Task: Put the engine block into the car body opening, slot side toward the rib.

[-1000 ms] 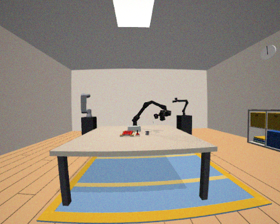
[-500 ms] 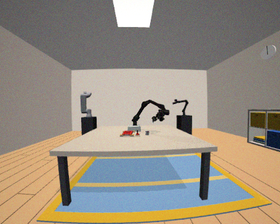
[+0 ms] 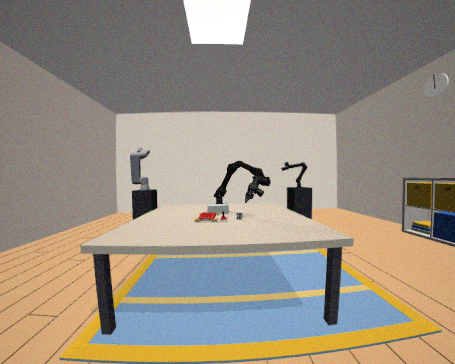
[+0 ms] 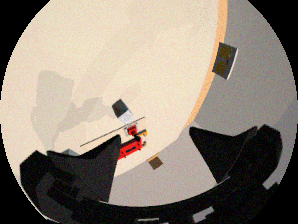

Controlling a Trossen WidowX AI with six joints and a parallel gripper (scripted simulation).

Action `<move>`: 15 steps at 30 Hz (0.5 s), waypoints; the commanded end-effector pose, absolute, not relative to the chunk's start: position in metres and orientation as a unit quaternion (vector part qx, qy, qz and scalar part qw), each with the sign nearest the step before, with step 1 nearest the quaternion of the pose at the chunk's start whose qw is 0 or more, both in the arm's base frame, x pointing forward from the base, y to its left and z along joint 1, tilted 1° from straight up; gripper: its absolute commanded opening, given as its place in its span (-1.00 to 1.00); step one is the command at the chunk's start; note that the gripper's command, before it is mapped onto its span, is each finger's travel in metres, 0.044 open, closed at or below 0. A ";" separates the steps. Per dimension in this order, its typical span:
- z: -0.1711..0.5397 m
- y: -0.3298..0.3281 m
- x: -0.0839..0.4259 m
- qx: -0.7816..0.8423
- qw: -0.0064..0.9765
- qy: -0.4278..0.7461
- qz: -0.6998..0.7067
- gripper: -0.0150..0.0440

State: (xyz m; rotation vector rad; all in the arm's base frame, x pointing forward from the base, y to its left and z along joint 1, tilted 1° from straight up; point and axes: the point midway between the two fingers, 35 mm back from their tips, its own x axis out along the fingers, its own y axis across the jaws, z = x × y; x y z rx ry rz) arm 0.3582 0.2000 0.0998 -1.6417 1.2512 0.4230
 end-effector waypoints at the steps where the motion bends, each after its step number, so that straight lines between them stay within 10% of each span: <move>1: 0.099 0.191 0.359 -0.630 0.532 0.538 0.173 1.00; 15: 0.087 0.163 0.359 -0.432 0.637 0.620 0.153 1.00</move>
